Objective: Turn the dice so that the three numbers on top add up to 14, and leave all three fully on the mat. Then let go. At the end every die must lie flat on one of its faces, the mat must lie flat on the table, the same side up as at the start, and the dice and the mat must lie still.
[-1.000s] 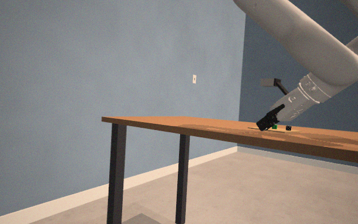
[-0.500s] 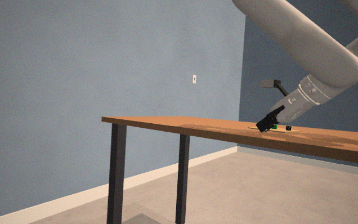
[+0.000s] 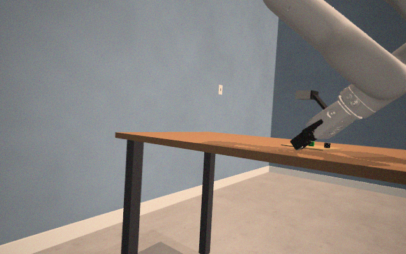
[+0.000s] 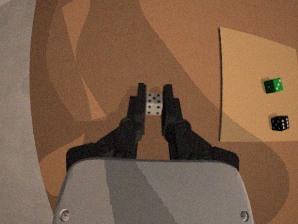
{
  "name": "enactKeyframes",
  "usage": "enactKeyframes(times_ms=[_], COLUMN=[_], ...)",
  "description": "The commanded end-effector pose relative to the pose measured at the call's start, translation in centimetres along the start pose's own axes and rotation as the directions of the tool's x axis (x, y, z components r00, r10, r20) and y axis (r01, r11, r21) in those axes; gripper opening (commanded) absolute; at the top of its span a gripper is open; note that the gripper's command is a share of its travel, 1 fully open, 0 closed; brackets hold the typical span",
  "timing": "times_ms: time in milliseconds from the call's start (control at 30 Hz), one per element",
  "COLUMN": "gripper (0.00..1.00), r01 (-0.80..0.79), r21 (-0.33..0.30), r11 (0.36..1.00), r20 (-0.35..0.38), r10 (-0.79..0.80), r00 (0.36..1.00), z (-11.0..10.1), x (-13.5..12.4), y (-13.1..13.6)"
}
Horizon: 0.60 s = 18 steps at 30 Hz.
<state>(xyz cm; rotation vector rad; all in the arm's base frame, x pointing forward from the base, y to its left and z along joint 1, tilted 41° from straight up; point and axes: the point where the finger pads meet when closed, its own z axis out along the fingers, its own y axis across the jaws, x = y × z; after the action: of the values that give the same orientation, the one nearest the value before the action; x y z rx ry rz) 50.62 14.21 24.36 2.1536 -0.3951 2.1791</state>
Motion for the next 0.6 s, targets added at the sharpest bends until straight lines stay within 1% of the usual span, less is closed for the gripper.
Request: enactKeyframes(times_ms=[0, 500, 533, 567], gripper=[0.11, 0.11, 0.15, 0.15], r01=[0.000, 0.000, 0.000, 0.000], r21=[0.000, 0.000, 0.000, 0.000], r11=[1.000, 1.000, 1.000, 1.000], r20=[-0.001, -0.001, -0.001, -0.001], r10=[0.000, 0.000, 0.000, 0.000], r00=[1.000, 1.000, 1.000, 1.000], z=[-0.01, -0.01, -0.01, -0.01], x=[0.03, 0.03, 0.03, 0.03], y=[-0.02, -0.02, -0.02, -0.02])
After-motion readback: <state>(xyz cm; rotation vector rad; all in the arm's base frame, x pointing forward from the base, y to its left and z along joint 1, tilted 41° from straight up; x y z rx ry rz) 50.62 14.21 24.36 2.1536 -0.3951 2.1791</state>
